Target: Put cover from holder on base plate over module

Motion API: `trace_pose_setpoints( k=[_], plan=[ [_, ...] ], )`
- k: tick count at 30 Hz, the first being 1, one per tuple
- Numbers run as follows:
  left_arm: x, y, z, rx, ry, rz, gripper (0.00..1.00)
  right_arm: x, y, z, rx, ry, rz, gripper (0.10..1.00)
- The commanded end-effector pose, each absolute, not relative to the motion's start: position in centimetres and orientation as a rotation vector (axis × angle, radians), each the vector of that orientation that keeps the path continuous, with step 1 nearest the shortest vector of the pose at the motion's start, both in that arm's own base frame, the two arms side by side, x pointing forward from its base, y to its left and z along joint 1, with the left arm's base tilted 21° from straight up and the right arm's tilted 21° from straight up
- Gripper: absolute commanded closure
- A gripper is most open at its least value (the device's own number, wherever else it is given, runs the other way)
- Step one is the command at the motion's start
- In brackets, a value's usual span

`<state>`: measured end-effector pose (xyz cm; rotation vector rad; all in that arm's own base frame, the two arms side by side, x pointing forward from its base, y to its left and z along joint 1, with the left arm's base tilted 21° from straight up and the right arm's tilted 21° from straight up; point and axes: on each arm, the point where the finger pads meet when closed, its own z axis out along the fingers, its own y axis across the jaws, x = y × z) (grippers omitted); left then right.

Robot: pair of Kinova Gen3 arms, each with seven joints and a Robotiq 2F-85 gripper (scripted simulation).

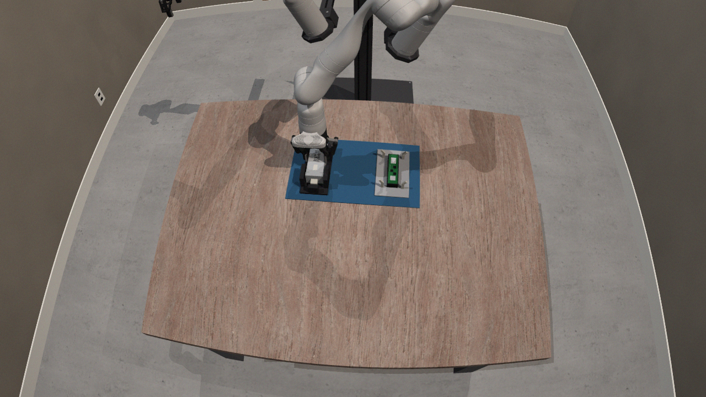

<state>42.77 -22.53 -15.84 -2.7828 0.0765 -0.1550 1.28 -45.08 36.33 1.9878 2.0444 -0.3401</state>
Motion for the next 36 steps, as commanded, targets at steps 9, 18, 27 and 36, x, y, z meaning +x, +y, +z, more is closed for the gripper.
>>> trace_pose_setpoints(
  k=[9, 18, 27, 36],
  plan=[
    [42.7, -23.1, -14.6, -2.784, 0.077, -0.158, 1.0, 1.3, -45.1, 36.4, 1.987, 2.043, -0.341, 0.1],
    [42.5, -23.7, -12.9, -2.784, 0.077, -0.158, 1.0, 1.3, -45.1, 36.4, 1.987, 2.043, -0.341, 0.1],
    [42.5, -23.7, -12.9, -2.784, 0.077, -0.157, 0.991, 1.3, -45.1, 36.4, 1.987, 2.043, -0.341, 0.1],
    [42.5, -23.7, -12.9, -2.784, 0.077, -0.157, 0.991, 1.3, -45.1, 36.4, 1.987, 2.043, -0.341, 0.1]
  ],
)
